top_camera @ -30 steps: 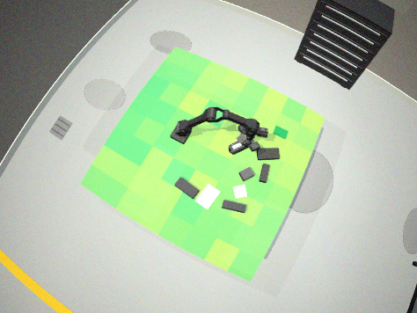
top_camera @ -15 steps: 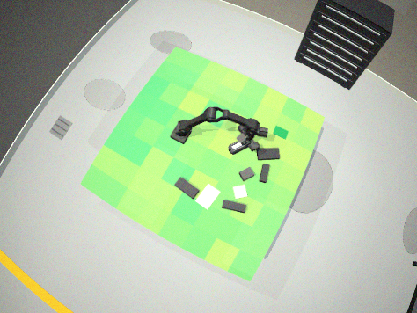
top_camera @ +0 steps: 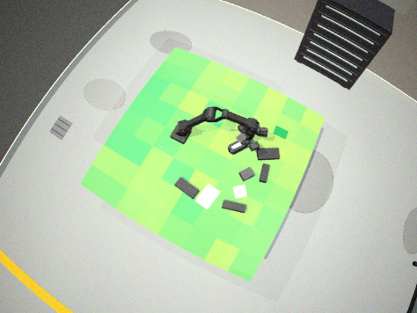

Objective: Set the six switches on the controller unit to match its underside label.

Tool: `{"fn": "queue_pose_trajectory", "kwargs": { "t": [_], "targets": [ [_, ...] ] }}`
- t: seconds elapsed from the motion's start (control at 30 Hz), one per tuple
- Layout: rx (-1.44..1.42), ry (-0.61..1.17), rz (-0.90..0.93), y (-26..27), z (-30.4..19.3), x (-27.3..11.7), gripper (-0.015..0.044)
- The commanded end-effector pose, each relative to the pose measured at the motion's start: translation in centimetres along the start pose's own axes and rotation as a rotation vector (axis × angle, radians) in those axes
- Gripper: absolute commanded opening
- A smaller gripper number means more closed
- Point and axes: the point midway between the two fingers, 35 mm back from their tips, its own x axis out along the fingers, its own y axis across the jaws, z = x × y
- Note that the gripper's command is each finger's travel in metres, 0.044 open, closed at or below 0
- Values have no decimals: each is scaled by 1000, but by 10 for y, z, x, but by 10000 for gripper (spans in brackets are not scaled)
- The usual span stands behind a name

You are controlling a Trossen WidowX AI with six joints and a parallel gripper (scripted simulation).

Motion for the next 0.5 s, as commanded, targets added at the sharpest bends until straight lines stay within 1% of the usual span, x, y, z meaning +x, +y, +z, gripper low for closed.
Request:
{"fn": "queue_pose_trajectory", "kwargs": {
  "t": [0.0,0.47],
  "targets": [
    [0,5,2,1,2,-7,336],
    [0,5,2,1,5,-16,336]
  ]
}}
